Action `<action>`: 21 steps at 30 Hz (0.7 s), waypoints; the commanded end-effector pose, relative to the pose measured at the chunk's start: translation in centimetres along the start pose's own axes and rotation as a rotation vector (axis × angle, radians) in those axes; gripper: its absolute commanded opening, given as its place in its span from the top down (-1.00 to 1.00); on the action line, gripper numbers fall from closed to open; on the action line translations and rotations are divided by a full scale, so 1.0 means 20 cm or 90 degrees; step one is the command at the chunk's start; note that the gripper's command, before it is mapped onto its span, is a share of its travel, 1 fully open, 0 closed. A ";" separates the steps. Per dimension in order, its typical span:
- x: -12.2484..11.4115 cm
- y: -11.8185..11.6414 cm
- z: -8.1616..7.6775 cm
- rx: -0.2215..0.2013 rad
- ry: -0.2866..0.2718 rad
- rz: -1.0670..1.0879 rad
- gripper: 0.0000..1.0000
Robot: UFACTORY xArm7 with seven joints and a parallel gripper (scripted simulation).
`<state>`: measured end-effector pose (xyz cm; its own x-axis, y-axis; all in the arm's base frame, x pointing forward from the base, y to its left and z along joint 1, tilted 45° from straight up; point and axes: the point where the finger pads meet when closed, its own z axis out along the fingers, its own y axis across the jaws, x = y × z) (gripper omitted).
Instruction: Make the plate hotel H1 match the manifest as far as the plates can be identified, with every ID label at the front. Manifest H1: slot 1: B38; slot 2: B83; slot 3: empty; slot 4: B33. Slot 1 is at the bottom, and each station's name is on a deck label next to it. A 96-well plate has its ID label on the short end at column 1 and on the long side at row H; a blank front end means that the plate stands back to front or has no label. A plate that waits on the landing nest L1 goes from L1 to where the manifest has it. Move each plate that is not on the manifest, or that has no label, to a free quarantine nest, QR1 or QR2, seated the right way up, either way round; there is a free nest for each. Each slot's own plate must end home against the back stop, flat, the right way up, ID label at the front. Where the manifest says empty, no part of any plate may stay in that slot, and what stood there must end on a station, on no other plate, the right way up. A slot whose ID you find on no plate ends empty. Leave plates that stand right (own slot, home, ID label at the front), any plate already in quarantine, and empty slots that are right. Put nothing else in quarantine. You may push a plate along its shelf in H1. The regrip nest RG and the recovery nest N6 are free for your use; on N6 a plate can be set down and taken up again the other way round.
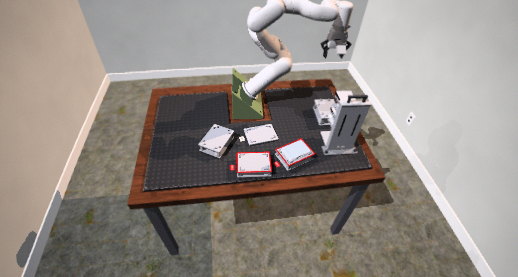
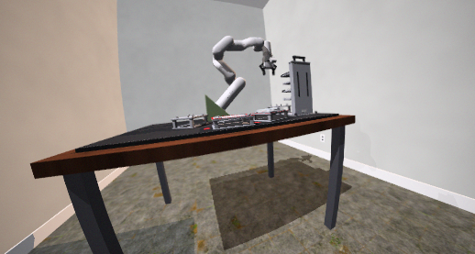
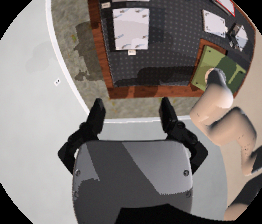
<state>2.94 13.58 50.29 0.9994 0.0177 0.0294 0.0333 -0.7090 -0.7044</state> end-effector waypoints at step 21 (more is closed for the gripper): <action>0.00 0.00 0.17 0.002 0.000 0.000 -1.00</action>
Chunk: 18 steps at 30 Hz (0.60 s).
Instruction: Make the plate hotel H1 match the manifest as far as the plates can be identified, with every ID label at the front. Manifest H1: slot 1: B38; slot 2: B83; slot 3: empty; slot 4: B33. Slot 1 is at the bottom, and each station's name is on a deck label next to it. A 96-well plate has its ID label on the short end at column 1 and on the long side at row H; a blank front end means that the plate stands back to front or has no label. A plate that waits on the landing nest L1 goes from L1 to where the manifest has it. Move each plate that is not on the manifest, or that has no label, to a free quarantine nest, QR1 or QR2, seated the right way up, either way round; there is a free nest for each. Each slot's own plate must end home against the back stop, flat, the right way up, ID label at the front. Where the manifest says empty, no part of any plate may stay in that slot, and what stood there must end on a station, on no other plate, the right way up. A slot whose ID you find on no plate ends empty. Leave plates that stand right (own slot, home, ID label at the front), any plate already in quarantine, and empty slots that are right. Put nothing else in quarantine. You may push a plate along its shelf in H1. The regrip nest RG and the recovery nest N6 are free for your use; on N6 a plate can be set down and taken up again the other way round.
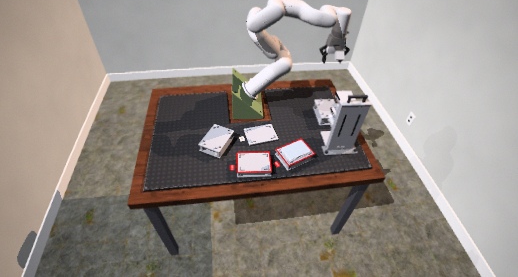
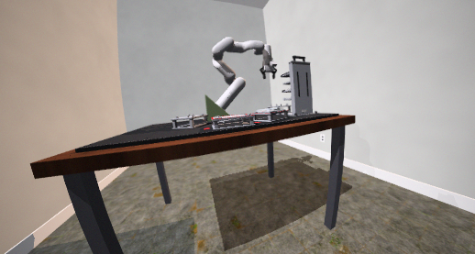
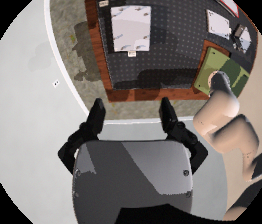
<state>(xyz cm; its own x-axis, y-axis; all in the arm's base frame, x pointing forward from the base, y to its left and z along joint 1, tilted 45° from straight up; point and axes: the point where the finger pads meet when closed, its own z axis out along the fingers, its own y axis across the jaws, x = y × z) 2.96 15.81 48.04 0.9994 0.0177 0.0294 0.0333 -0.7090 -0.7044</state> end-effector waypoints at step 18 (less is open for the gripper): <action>0.00 0.00 0.13 0.002 0.000 0.000 -1.00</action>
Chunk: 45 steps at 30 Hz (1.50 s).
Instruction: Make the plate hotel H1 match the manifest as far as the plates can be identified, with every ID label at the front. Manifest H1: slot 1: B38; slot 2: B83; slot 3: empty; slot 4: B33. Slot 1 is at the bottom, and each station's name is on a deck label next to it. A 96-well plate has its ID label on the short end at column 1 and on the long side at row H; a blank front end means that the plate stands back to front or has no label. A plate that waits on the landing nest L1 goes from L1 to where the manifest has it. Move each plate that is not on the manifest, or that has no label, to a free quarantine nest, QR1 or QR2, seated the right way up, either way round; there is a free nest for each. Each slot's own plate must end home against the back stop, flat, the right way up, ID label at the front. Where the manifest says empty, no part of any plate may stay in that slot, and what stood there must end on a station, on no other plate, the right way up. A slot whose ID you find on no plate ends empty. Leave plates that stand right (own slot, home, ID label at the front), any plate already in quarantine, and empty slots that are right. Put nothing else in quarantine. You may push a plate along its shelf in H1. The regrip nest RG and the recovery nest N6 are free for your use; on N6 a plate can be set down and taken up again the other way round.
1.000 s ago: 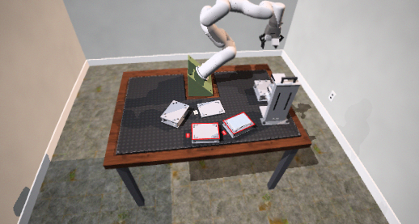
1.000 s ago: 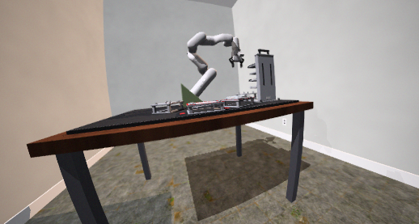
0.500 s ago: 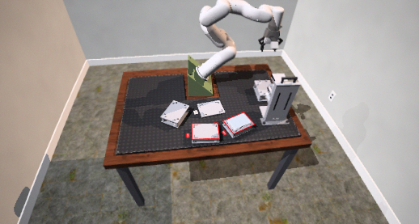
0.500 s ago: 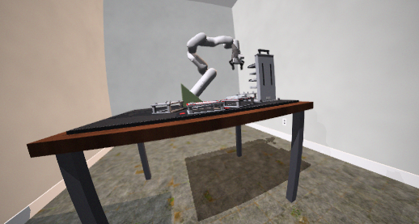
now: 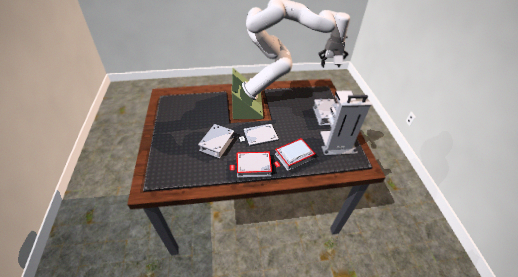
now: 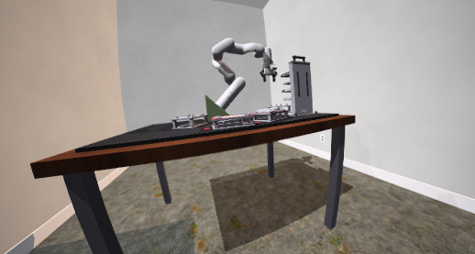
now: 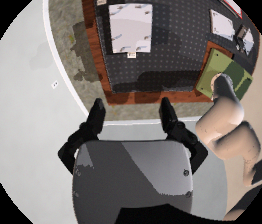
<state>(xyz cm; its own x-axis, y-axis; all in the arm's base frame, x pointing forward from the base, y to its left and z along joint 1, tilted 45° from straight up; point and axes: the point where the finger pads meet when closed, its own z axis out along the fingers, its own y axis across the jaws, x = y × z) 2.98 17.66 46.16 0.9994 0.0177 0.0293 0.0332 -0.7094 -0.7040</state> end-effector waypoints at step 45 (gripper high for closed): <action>0.00 -0.01 0.34 0.003 0.000 0.000 -1.00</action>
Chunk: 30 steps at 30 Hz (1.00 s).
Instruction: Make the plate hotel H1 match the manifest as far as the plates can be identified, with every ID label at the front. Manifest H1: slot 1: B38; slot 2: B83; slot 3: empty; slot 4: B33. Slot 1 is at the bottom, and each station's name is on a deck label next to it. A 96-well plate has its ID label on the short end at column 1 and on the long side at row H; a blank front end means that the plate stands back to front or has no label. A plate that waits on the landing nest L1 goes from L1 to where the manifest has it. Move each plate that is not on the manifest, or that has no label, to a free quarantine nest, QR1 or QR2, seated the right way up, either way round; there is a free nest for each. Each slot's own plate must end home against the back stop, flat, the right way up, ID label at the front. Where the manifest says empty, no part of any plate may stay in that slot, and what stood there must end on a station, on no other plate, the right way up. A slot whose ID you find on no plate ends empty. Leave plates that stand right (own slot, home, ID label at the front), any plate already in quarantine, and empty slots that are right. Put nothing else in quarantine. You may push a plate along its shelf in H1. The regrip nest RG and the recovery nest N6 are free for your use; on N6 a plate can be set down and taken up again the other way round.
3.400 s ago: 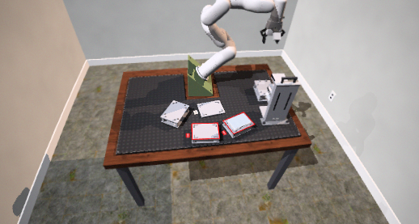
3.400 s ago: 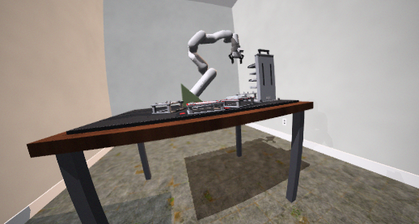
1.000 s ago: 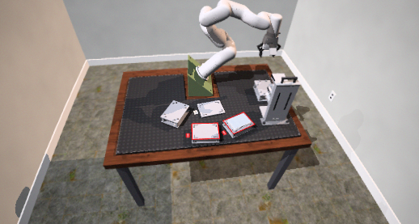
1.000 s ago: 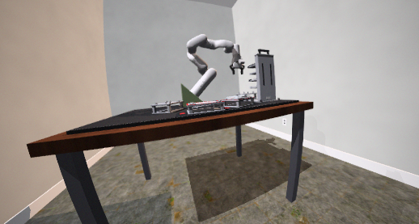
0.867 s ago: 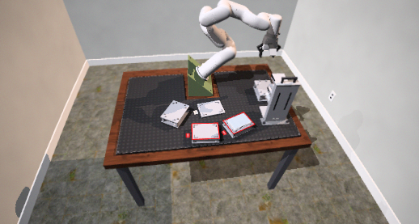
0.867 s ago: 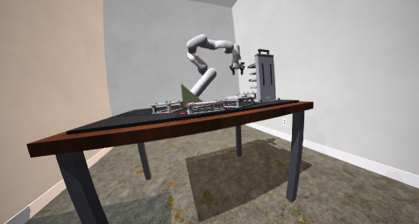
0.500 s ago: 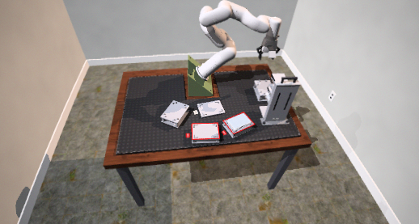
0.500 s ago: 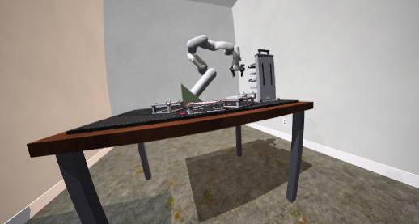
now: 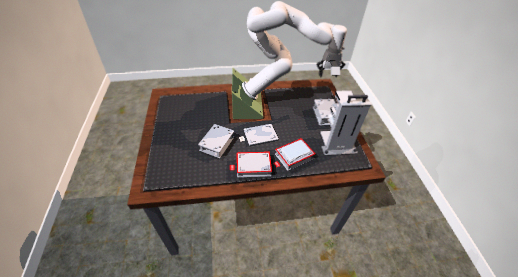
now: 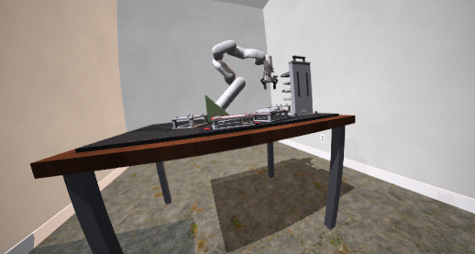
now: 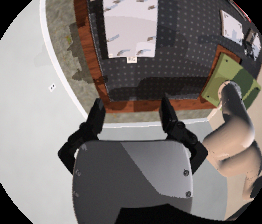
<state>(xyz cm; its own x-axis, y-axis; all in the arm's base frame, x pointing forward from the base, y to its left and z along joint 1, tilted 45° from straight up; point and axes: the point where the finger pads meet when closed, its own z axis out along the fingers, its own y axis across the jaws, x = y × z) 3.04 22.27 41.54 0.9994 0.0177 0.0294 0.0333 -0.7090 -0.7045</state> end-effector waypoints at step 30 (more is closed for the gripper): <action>0.00 -0.01 0.17 0.002 0.011 0.000 -1.00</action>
<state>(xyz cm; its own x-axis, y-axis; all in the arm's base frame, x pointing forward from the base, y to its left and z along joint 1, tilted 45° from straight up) 3.07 24.80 39.03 0.9994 0.0175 0.0295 0.0332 -0.7085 -0.7049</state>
